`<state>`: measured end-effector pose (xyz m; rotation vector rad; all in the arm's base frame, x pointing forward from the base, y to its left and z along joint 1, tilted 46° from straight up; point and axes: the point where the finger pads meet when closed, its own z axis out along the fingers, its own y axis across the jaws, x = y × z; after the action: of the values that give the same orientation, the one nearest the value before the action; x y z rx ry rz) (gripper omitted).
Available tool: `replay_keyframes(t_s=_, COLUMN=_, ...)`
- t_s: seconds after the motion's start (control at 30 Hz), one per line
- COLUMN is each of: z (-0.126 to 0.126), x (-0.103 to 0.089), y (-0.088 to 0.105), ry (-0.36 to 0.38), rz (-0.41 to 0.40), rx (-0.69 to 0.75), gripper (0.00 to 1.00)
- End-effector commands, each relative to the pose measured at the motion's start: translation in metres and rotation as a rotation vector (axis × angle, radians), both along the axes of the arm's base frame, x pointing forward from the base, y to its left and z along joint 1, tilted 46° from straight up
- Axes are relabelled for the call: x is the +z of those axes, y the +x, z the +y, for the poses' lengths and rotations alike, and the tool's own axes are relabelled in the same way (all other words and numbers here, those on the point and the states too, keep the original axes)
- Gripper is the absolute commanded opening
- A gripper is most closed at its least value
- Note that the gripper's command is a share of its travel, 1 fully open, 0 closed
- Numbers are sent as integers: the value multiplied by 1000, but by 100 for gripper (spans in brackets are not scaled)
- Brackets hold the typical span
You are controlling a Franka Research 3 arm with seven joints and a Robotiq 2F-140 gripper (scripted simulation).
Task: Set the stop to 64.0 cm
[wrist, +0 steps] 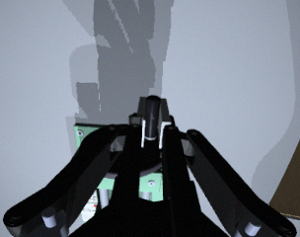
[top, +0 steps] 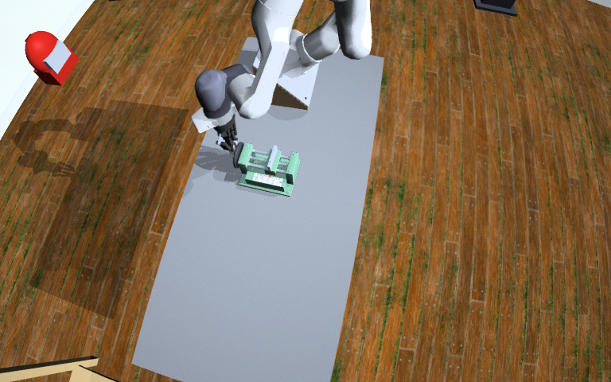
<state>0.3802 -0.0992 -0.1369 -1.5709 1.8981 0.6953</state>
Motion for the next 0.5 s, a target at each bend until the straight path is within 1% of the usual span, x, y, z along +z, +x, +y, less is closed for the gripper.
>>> replay_keyframes(t_s=0.0, z=-5, x=5, y=-5, ry=-1, rz=-3, rx=6, gripper=4)
replay_keyframes(t_s=0.23, z=-18, x=17, y=-9, ry=-1, rz=-3, rx=6, gripper=4)
replay_keyframes(t_s=0.3, z=-18, x=17, y=-9, ry=-1, rz=-3, rx=6, gripper=4)
replay_keyframes(t_s=0.47, z=-29, x=27, y=-4, ry=-1, rz=-3, rx=6, gripper=4)
